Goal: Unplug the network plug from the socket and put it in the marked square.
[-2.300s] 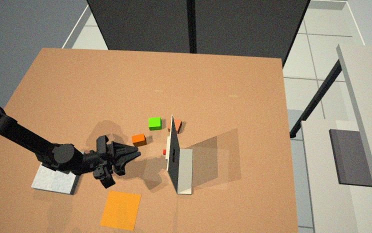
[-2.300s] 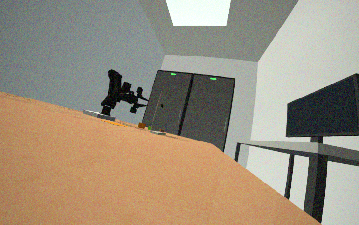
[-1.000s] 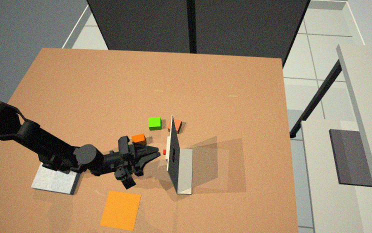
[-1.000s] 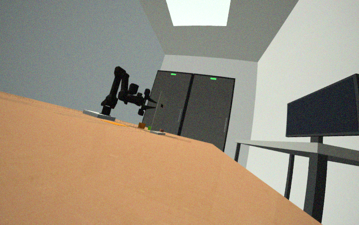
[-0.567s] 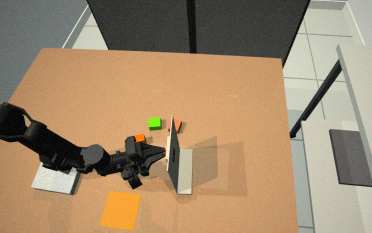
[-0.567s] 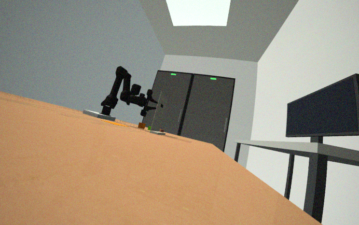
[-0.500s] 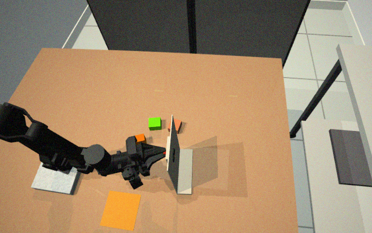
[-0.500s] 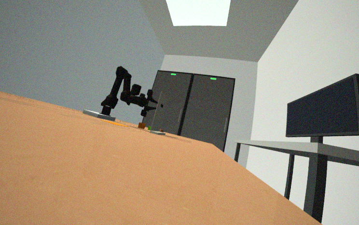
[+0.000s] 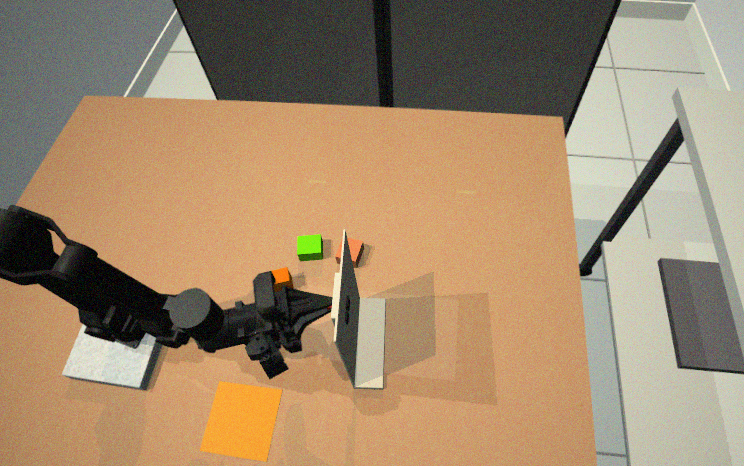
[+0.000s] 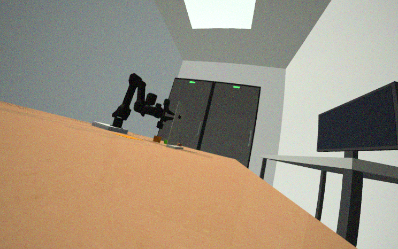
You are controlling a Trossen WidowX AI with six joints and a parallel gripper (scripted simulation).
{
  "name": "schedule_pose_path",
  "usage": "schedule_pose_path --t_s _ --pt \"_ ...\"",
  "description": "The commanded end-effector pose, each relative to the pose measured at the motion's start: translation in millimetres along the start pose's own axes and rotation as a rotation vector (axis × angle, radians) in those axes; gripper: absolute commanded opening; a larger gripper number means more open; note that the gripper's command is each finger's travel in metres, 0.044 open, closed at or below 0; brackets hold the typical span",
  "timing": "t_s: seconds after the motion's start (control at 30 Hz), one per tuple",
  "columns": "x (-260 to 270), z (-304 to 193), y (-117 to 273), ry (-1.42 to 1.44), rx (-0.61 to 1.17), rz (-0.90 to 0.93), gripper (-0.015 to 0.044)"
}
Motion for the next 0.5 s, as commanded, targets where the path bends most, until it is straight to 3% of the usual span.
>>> schedule_pose_path --t_s 0.0,0.23,0.47 --pt "-0.3 0.7 -0.2 0.001 -0.006 -0.001 0.0049" --pt "-0.3 0.7 -0.2 0.001 -0.006 -0.001 0.0003" --pt "-0.3 -0.1 1.6 0.001 -0.006 -0.001 0.0000"
Point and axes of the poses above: the point midway between the two fingers, 35 mm back from their tips, its own y axis back along the fingers, its own x axis across the jaws, z = x × y, the point moved 5 cm from there along y, back along the fingers
